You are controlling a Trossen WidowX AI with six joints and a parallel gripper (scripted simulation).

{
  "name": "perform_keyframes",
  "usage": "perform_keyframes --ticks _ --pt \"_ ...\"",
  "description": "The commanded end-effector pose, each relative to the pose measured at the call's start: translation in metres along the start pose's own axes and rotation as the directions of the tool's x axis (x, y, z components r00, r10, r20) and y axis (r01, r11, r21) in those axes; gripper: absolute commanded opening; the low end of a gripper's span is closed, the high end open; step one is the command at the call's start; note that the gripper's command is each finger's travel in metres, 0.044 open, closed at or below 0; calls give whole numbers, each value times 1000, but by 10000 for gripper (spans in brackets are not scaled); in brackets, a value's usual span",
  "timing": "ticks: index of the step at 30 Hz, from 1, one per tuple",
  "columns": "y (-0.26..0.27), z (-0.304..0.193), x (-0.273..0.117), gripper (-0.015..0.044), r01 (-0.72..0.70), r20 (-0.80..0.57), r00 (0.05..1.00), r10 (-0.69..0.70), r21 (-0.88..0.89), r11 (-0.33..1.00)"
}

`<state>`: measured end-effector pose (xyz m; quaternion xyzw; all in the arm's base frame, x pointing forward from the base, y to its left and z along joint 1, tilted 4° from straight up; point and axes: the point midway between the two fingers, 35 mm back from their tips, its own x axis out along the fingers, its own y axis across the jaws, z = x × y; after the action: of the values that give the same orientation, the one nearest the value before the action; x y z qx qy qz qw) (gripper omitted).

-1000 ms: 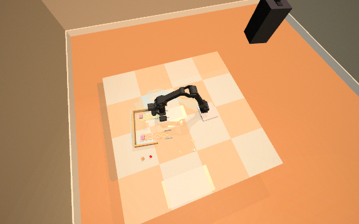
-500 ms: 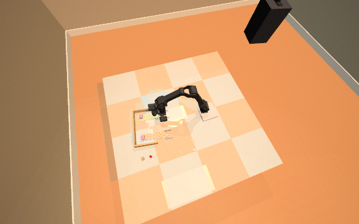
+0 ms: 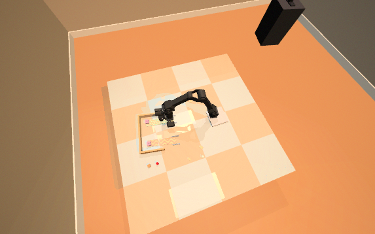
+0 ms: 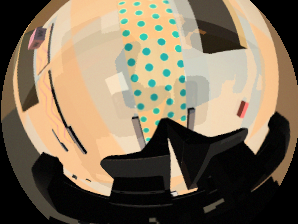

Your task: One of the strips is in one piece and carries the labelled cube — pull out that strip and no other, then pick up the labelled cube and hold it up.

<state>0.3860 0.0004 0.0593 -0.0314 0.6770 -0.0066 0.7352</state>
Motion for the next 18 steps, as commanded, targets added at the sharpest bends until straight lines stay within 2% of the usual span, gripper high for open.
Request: perform_keyframes --ticks 1,18 --pt "0 1 1 0 -4 3 1000 4 -6 1000" --pt "0 1 3 0 -4 3 1000 4 -6 1000"
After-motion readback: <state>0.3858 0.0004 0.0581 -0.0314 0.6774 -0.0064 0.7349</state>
